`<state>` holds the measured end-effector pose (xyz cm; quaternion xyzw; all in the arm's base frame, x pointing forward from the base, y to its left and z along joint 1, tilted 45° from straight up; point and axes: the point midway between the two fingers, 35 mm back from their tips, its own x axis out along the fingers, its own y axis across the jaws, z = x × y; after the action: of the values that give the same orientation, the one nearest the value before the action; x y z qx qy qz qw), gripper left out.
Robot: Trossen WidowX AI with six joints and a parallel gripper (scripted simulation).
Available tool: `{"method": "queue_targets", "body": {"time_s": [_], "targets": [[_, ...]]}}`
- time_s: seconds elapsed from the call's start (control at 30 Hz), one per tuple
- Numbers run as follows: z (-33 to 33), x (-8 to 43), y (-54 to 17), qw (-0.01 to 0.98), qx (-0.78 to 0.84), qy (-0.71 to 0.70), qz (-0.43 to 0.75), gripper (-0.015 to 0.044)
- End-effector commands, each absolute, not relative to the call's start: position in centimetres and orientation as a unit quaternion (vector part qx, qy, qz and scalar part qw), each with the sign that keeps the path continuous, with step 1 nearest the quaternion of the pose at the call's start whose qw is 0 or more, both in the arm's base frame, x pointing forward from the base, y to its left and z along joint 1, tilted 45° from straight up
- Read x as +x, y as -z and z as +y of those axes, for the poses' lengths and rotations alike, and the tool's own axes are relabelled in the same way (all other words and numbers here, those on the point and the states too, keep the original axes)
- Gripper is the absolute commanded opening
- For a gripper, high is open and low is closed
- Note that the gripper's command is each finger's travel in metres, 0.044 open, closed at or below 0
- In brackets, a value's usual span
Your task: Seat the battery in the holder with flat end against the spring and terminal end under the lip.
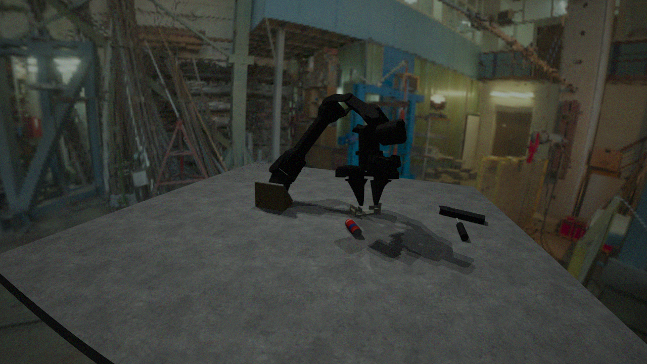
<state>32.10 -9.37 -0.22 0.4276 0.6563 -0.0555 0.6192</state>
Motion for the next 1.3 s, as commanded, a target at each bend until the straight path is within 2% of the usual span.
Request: {"method": "queue_targets", "body": {"time_s": [0.0,0.07,1.27], "targets": [[-9.8,29.6,3.3,0.473,0.533,0.073,0.698,0.0248],[-9.8,29.2,3.6,0.450,0.548,0.076,0.701,0.0248],[-6.8,29.3,6.7,0.450,0.548,0.075,0.701,0.0248]]}}
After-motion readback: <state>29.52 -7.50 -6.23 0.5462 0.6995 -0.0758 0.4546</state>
